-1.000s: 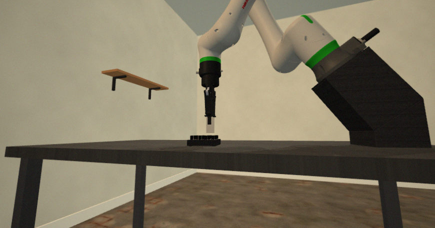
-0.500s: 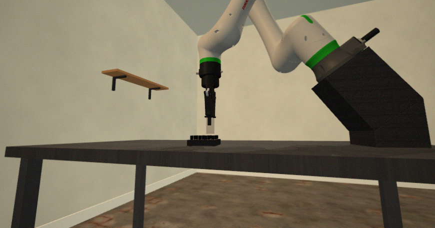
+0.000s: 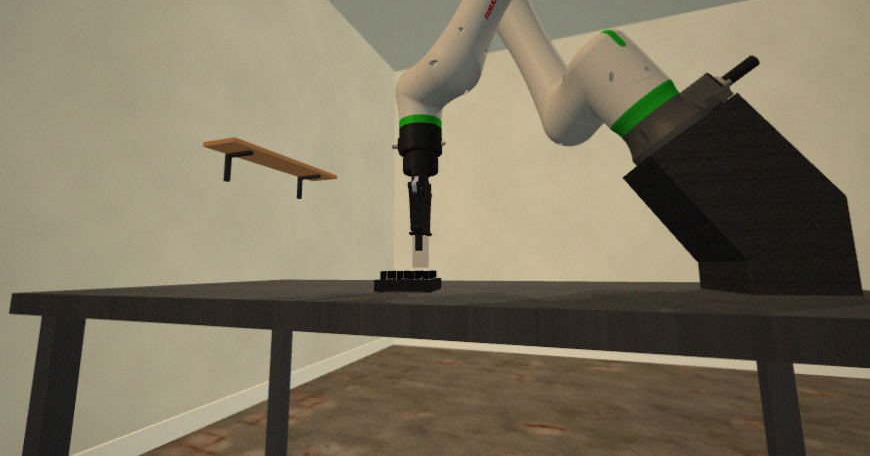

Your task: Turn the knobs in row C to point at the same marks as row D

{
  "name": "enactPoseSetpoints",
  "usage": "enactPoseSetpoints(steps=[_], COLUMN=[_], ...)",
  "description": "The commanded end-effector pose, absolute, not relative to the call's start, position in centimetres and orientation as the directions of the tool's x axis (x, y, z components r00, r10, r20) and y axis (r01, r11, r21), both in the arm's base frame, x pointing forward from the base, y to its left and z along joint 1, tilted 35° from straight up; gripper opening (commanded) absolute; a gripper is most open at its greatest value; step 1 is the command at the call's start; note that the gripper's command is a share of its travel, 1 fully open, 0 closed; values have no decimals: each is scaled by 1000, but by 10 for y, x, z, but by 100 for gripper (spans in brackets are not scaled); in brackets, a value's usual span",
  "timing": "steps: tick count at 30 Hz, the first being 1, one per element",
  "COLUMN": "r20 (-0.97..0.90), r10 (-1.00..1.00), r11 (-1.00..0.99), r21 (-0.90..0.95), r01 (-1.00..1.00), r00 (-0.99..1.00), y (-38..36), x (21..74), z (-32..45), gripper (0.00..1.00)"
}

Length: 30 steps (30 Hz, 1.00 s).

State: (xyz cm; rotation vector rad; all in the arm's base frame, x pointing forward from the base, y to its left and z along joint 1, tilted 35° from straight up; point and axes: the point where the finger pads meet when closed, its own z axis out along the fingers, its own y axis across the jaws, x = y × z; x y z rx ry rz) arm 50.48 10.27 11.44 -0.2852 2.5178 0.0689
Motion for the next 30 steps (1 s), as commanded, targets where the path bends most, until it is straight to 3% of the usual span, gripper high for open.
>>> enactPoseSetpoints(steps=[1,30], r20=[-572,-572], r10=[-188,-188], r11=[976,976], r21=[-15,-15], r01=[-219,-219], r00=[-798,-798], y=[103,103], x=[505,506], z=[115,112], gripper=[12,12])
